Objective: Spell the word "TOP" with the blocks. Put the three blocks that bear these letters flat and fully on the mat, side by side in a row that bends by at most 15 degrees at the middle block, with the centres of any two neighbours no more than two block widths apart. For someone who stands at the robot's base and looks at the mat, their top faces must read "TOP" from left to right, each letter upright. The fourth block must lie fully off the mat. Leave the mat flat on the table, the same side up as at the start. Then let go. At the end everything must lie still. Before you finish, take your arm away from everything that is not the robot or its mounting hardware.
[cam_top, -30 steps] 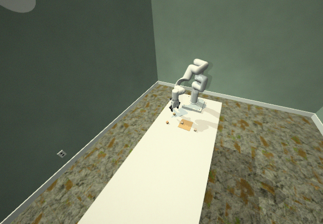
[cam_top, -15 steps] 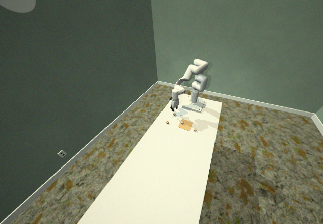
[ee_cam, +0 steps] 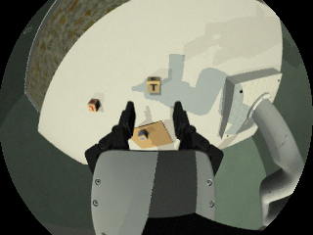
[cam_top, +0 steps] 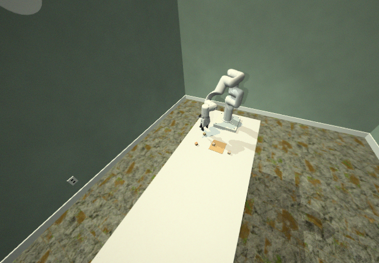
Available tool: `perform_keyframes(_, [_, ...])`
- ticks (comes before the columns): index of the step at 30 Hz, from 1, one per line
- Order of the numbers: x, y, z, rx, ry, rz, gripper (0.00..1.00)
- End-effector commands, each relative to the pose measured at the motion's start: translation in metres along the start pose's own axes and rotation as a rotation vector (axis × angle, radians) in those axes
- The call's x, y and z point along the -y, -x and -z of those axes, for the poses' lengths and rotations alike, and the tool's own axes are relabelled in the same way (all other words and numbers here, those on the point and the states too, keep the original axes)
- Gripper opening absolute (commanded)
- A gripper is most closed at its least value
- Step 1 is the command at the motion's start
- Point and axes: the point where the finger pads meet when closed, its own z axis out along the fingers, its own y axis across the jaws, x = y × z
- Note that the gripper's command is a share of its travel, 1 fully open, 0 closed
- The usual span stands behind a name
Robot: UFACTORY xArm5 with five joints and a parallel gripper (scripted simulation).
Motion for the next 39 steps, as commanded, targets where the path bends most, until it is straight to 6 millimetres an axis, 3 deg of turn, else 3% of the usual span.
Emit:
perform_keyframes(1, [0.001, 0.000, 0.001, 0.000, -0.003, 0.000, 0.63])
perform_keyframes(22, [0.001, 0.000, 0.000, 0.000, -0.003, 0.000, 0.63])
perform_keyframes(39, [0.001, 0.000, -0.014, 0.000, -0.002, 0.000, 0.63])
